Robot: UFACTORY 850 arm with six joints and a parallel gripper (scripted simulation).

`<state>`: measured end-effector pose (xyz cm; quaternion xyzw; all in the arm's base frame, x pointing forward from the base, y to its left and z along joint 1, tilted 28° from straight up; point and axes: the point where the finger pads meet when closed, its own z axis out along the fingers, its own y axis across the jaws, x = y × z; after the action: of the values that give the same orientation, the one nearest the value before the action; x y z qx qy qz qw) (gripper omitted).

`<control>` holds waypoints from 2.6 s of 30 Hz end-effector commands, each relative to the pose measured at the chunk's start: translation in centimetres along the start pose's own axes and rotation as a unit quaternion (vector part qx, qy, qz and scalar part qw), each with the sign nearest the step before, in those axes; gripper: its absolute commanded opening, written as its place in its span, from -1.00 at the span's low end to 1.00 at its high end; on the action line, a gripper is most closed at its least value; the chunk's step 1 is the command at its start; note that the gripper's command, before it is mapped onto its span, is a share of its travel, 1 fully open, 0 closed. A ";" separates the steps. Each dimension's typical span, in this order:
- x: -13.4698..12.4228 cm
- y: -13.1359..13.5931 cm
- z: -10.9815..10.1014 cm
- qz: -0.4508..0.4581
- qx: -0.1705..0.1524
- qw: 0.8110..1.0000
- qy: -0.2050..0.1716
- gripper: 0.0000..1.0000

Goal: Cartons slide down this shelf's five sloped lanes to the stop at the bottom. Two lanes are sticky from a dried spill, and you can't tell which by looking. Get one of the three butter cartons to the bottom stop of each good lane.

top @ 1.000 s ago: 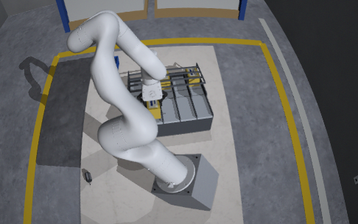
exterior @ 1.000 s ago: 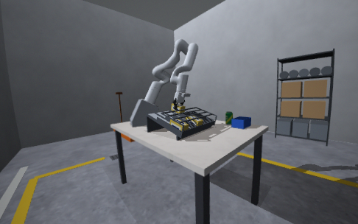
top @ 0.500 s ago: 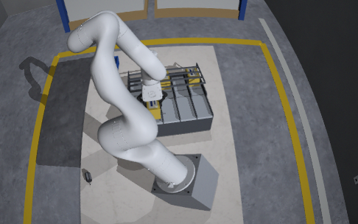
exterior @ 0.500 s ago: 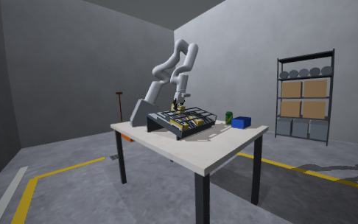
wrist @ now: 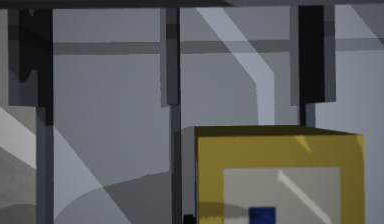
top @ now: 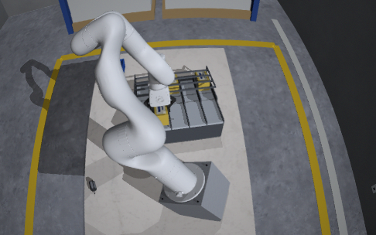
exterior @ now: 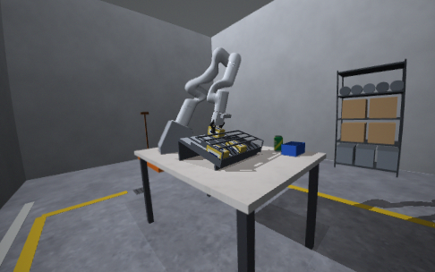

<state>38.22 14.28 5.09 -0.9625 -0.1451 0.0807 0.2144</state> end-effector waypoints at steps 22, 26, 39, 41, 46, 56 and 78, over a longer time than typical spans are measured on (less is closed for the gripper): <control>0.1 0.1 0.2 0.000 0.000 1.000 0.000 -1.00; 0.1 0.1 0.2 0.000 0.000 1.000 0.000 -1.00; 0.1 0.0 0.5 0.000 0.000 1.000 0.000 -1.00; 0.1 0.0 0.5 0.000 0.000 1.000 0.000 -1.00; 0.1 0.1 0.7 0.000 -0.001 1.000 0.001 -1.00; 0.1 0.1 0.7 0.000 -0.001 1.000 0.001 -1.00; 0.0 0.0 1.0 0.000 0.000 1.000 0.000 -1.00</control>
<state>37.98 14.67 4.19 -0.9625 -0.1449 0.0811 0.2145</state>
